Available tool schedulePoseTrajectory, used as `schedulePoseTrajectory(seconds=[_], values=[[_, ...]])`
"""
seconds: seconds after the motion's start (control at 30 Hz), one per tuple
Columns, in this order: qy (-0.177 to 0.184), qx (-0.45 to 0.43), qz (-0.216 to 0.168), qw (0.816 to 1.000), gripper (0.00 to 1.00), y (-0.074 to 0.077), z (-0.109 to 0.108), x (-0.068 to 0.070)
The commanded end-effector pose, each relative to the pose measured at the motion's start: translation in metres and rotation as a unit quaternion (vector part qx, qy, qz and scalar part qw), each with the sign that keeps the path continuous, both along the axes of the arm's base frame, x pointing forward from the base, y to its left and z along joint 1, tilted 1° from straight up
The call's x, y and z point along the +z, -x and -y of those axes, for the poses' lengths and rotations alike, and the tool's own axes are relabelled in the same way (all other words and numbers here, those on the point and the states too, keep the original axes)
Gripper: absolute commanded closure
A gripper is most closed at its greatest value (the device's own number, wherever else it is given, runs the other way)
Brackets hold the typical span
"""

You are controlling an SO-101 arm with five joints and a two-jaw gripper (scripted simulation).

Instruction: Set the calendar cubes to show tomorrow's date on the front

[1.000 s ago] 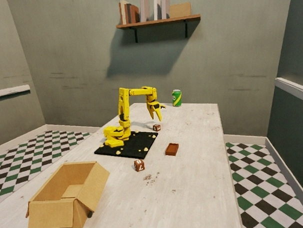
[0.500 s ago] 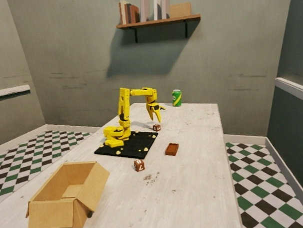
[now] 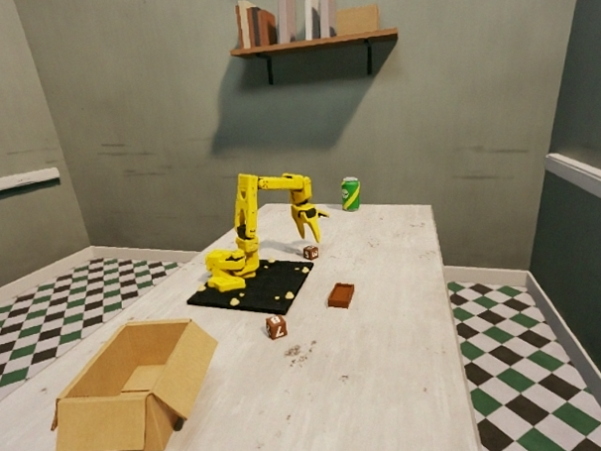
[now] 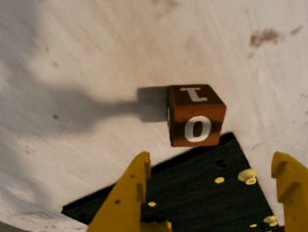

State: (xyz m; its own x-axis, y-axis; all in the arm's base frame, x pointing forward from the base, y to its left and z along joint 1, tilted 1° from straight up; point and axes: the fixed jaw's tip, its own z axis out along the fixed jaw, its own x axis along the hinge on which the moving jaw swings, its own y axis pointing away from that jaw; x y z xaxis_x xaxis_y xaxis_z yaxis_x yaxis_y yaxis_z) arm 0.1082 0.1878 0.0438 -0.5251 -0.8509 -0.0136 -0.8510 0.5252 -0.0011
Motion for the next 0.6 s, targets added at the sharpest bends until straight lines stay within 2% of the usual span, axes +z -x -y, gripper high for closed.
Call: schedulePoseTrajectory(seconds=[0.0, 0.57], values=[[0.008, 0.001, -0.006, 1.000, 0.65, 0.003, 0.001, -0.008], [0.008, 0.001, -0.006, 1.000, 0.65, 0.003, 0.001, -0.032]])
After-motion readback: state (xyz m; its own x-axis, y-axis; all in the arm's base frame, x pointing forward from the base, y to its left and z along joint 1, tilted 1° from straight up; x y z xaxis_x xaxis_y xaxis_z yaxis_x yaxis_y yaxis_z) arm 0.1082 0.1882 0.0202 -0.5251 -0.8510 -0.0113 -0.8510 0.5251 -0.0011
